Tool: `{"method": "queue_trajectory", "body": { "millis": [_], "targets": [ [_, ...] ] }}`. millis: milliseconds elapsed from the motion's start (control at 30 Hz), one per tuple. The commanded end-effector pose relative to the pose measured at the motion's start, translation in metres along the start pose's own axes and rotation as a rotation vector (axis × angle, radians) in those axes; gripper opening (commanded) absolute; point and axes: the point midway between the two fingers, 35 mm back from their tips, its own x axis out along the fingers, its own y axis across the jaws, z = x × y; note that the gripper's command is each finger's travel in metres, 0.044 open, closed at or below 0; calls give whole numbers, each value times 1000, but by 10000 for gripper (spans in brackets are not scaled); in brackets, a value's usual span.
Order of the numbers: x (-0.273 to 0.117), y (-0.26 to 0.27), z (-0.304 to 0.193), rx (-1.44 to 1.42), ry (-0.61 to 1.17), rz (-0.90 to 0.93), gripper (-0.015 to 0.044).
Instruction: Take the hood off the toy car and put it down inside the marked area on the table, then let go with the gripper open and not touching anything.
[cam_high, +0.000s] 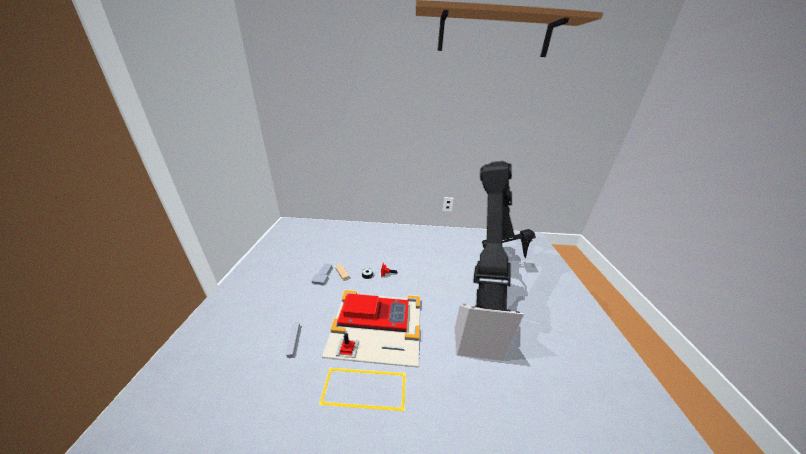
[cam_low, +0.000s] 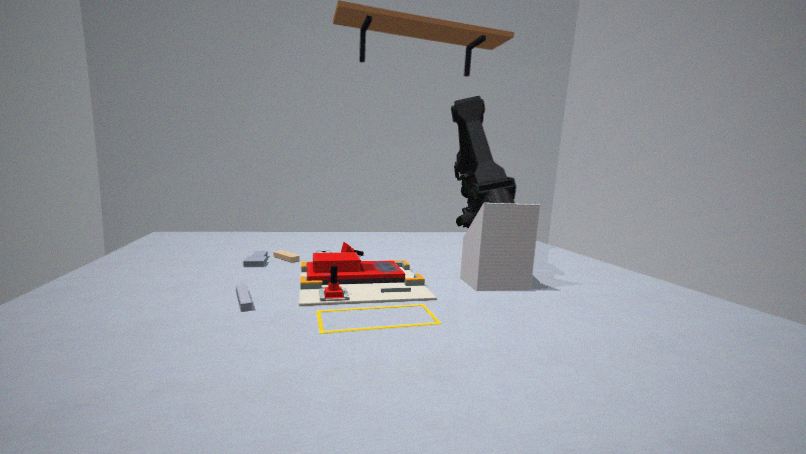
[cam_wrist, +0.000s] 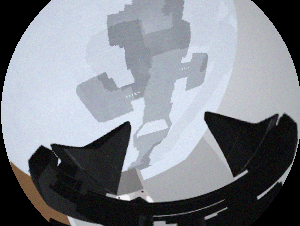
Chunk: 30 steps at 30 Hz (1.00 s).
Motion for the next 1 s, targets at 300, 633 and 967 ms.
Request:
{"method": "queue_trajectory", "body": {
  "millis": [300, 633, 967],
  "targets": [
    [-21, 100, 21, -225, -90, 84, 440],
    [-64, 248, -13, -621, -196, 242, 440],
    [-87, 358, -94, -943, -217, 229, 440]
  ]
}}
